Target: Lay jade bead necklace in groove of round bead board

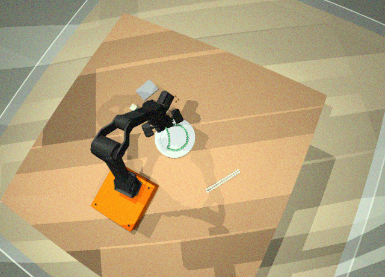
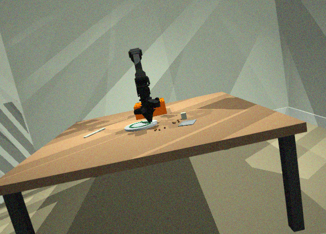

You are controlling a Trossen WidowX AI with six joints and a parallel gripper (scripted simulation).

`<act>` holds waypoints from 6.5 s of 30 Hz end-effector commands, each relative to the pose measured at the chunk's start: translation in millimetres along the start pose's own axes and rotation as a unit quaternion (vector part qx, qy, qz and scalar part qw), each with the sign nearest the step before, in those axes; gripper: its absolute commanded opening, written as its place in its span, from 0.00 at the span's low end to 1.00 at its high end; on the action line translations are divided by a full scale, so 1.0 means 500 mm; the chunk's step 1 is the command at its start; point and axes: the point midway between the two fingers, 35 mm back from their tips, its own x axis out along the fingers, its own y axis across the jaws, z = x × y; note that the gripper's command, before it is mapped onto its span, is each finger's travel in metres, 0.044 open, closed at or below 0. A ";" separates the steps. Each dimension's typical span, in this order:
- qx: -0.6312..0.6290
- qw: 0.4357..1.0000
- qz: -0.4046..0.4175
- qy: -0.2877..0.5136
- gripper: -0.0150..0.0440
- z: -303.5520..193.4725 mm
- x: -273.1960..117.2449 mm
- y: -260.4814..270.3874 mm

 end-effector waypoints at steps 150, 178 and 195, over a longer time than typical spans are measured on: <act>-0.006 1.000 0.002 0.001 0.25 -0.011 0.002 0.024; -0.006 1.000 0.002 0.001 1.00 -0.011 -0.010 0.024; -0.025 1.000 0.002 0.002 0.73 -0.030 -0.065 0.023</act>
